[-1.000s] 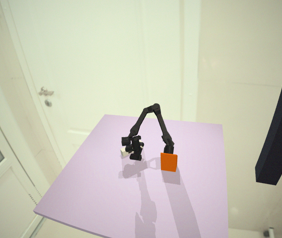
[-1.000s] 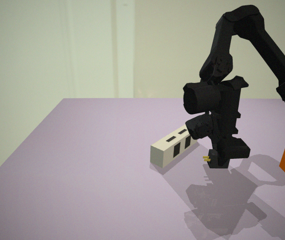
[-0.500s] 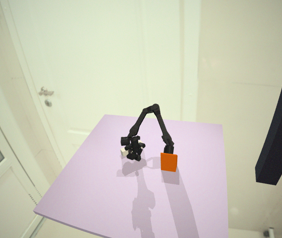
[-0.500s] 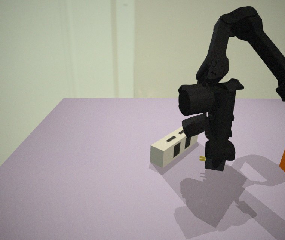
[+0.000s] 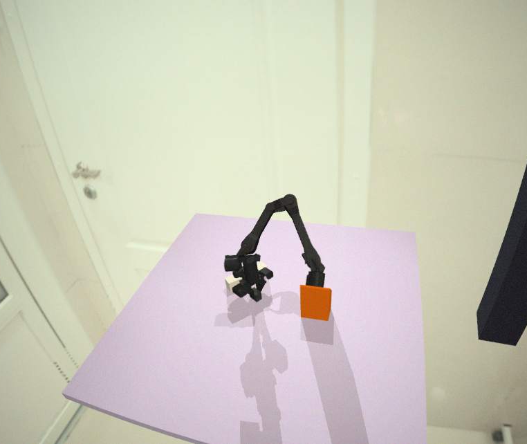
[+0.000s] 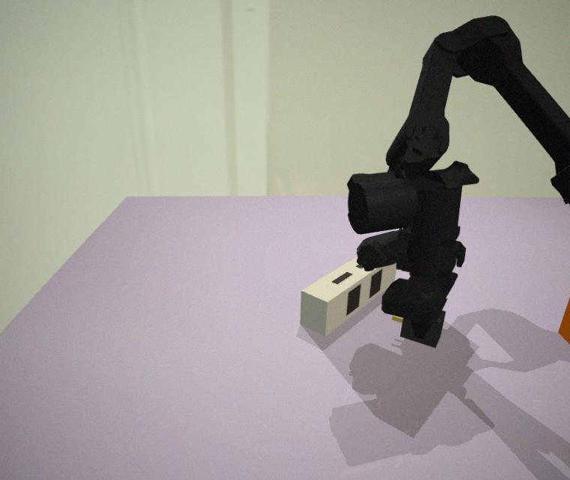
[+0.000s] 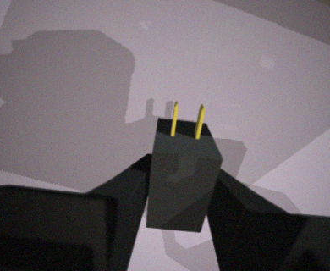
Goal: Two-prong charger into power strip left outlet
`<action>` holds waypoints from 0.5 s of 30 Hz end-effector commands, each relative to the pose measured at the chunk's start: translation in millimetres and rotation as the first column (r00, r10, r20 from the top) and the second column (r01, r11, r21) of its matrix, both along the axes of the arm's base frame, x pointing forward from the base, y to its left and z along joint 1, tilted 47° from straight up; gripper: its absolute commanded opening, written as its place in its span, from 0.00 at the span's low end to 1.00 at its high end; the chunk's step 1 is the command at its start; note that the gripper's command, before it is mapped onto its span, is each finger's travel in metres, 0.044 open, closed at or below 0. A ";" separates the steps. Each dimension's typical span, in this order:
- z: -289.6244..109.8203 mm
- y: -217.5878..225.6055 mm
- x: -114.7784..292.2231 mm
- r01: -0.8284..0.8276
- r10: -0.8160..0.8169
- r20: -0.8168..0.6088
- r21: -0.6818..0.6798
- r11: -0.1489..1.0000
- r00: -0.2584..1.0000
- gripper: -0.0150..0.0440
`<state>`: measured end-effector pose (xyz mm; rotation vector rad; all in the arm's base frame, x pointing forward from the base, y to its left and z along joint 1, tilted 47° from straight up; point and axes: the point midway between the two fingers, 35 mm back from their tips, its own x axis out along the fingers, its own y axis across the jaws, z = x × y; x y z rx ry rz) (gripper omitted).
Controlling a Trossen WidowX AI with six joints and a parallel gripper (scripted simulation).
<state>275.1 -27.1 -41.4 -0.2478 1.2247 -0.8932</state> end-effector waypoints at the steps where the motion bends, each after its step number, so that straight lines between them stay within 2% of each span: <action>1: -0.7 0.1 4.4 0.054 -0.055 0.057 0.017 0.998 0.997 0.25; 15: 6.7 -6.4 18.8 0.093 -0.095 0.096 0.026 0.995 0.991 0.25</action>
